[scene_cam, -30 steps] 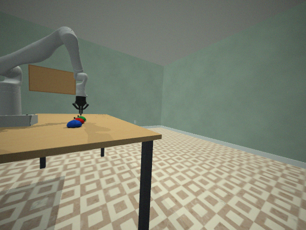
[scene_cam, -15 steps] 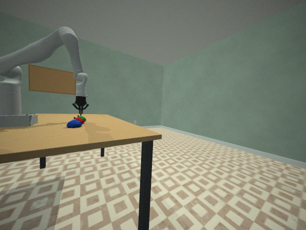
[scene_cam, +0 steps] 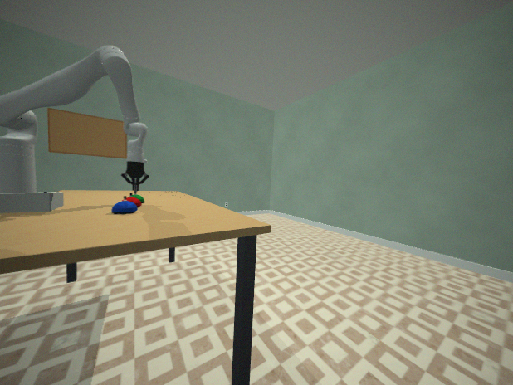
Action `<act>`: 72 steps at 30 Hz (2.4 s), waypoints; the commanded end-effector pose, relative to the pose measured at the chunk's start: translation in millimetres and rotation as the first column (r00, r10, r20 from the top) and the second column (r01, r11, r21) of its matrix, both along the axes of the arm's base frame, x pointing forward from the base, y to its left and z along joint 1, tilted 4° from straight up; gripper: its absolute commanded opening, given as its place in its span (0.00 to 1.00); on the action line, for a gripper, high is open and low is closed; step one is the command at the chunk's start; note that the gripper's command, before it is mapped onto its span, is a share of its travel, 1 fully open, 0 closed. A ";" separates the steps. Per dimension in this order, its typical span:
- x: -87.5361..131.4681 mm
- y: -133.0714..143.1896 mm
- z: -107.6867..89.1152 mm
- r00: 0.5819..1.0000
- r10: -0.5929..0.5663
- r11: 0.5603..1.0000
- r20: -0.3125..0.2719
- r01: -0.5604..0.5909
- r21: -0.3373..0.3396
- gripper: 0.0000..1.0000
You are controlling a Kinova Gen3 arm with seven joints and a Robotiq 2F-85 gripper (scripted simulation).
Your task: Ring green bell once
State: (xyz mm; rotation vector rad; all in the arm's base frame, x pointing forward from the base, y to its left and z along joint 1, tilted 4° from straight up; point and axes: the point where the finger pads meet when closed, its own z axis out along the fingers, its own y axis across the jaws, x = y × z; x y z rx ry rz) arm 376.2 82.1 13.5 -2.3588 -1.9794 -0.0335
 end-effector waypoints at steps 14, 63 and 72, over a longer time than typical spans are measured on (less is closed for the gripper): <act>-0.4 0.6 -0.7 1.000 0.001 1.000 -0.001 -0.001 0.002 0.00; 0.3 -1.1 25.7 1.000 0.000 1.000 -0.001 0.000 0.002 0.00; 0.9 -2.7 51.1 1.000 0.001 1.000 -0.001 -0.001 0.002 0.00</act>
